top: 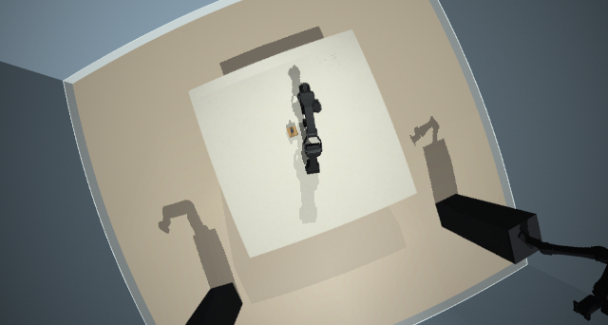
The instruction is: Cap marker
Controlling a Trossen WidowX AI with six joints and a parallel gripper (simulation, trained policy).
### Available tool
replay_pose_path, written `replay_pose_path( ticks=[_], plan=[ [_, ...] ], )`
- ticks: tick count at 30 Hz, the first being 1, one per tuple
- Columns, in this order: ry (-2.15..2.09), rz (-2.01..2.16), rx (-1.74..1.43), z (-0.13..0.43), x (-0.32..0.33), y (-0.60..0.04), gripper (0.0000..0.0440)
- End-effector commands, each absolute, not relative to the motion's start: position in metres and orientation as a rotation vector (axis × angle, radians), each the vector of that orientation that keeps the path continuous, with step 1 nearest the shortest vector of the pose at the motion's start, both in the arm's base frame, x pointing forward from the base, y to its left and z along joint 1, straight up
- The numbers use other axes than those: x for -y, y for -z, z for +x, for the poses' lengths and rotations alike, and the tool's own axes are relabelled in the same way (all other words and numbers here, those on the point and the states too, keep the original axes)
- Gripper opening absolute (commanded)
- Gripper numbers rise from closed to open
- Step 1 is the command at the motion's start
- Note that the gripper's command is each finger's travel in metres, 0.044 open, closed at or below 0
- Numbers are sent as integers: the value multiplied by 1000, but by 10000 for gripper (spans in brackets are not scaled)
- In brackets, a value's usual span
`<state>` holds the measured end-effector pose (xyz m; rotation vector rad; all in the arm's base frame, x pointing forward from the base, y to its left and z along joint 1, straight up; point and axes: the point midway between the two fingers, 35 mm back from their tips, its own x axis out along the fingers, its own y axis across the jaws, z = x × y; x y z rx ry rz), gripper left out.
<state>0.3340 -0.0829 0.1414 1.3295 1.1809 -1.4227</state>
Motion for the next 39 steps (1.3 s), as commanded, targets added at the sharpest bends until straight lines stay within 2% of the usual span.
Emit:
replay_pose_path(
  ticks=[1,26,30,36,39],
  plan=[
    [1432,1330,-1208,333,87,-131,322],
    [1417,1266,-1343,319,102,-64,266],
    [1407,1243,-1346,318,103,-60,229],
    [1373,1224,-1312,321,105,-73,84],
    [1347,1221,-1289,325,103,-82,80]
  ],
)
